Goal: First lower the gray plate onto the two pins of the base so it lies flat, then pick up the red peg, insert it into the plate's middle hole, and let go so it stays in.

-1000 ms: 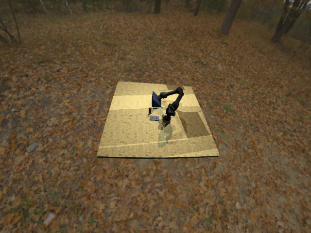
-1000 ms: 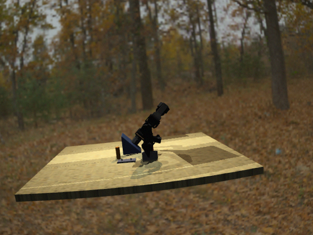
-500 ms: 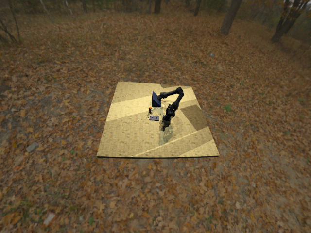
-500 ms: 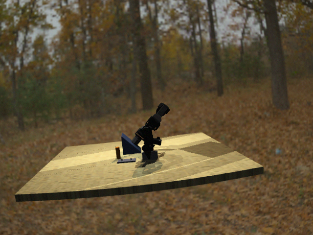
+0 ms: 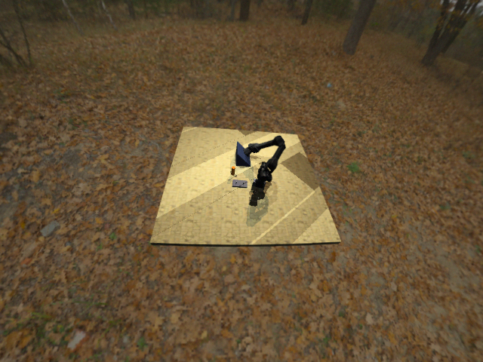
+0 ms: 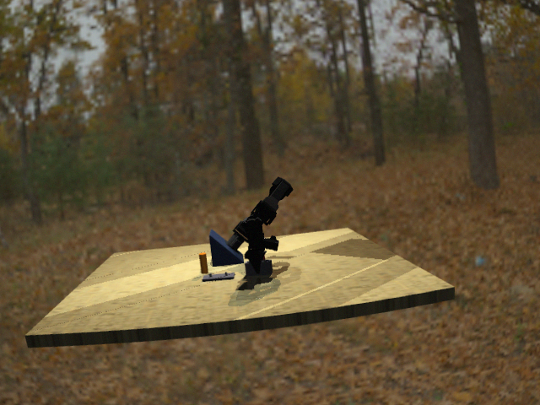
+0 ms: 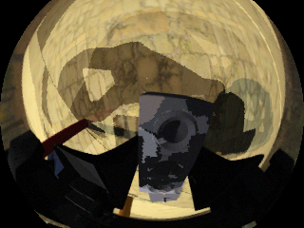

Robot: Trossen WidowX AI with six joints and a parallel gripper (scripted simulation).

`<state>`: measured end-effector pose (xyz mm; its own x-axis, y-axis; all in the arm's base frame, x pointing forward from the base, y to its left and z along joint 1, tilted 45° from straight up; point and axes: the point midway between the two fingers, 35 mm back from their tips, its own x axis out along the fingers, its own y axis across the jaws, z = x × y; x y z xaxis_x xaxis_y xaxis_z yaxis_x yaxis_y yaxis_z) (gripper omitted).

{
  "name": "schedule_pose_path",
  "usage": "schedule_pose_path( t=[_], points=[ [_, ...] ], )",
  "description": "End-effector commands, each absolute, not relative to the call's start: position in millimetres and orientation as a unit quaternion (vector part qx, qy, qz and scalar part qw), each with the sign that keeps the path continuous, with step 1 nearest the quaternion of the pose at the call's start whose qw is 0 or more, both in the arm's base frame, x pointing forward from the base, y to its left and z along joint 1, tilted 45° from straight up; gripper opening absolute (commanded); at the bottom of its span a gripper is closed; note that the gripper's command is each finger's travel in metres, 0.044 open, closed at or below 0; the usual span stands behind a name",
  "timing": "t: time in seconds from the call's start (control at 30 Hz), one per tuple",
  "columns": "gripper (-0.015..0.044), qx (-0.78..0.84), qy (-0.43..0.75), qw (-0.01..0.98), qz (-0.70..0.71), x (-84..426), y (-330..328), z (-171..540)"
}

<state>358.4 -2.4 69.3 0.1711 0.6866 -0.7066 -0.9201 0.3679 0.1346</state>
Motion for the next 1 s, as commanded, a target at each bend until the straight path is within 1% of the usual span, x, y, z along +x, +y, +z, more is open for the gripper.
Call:
schedule_pose_path(
  t=[0.0, 0.17, 0.2, 0.57, 0.97],
  points=[
    [0.0052, -0.162, 0.354, 0.748, 0.538, 358, -2, 69],
    [0.0018, -0.162, 0.354, 0.748, 0.538, 358, -2, 69],
    [0.0, -0.162, 0.354, 0.748, 0.538, 358, -2, 69],
    [0.0, -0.155, 0.363, 0.763, 0.511, 361, -19, 76],
    [0.0, -0.143, 0.373, 0.764, 0.507, 358, -46, 102]
  ],
)
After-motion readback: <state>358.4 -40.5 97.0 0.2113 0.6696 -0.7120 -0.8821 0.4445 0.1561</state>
